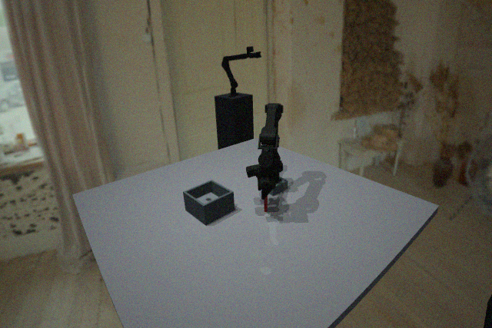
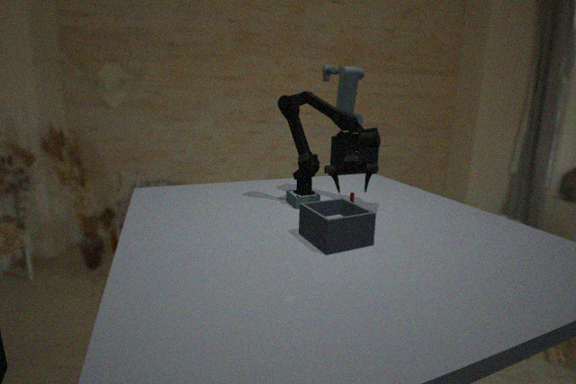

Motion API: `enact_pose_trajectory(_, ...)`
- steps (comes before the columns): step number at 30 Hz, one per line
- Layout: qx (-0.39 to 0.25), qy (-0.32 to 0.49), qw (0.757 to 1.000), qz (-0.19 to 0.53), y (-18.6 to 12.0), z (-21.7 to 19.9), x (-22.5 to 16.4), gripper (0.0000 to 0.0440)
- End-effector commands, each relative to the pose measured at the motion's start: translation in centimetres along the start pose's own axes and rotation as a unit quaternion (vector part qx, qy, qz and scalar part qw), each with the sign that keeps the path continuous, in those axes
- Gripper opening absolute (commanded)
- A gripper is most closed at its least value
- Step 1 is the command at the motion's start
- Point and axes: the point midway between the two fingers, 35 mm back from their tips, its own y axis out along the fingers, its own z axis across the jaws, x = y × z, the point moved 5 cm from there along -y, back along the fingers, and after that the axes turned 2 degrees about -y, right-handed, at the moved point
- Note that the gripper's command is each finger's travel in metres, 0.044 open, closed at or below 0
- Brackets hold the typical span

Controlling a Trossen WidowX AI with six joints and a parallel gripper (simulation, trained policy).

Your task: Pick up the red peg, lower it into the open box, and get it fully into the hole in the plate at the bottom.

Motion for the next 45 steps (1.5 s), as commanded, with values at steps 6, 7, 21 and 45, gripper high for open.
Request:
enact_pose_trajectory(6,-0.016,0.063,0.998,0.013,3.5,0.0,-0.9,0.044)
enact_pose_trajectory(7,-0.015,0.069,0.997,0.013,3.8,0.0,-1.0,0.044)
enact_pose_trajectory(21,-0.027,0.125,0.991,0.048,6.0,-0.2,-1.8,0.019)
enact_pose_trajectory(45,-0.009,0.073,0.997,-0.012,1.7,1.0,2.8,0.0)
